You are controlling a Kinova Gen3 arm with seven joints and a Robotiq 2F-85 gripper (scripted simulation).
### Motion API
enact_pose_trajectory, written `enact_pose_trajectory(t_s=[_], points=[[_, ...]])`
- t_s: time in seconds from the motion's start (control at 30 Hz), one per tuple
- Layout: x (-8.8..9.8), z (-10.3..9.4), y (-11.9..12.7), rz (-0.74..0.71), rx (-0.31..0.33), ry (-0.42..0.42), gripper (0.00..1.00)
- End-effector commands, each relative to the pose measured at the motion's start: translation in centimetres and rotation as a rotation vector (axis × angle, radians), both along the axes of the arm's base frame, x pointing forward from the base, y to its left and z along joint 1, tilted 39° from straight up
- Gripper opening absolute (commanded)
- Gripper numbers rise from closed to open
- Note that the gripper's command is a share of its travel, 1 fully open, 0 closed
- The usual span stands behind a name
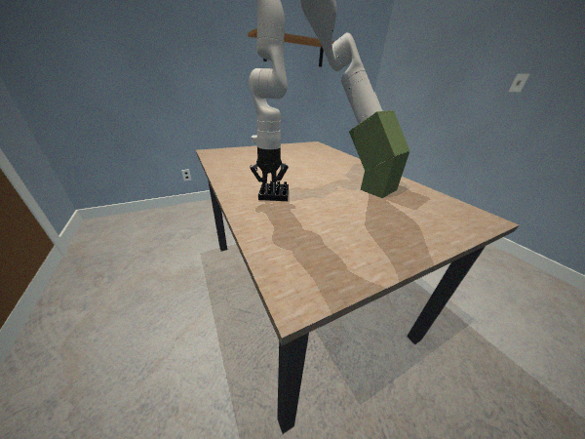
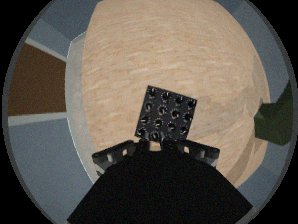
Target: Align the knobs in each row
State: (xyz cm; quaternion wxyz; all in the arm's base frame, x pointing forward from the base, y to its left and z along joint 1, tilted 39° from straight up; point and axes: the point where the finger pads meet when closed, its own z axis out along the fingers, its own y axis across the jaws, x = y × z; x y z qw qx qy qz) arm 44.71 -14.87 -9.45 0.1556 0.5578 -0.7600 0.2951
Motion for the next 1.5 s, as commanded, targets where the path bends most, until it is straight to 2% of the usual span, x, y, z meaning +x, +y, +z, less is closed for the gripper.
enact_pose_trajectory(t_s=[0.0,0.87,0.9,1.47], points=[[-0.03,-0.02,-0.03,0.0,0.0,0.0,0.19],[-0.03,-0.02,-0.03,0.0,0.0,0.0,0.19],[-0.03,-0.02,-0.03,0.0,0.0,0.0,0.08],[-0.03,-0.02,-0.03,0.0,0.0,0.0,0.08]])
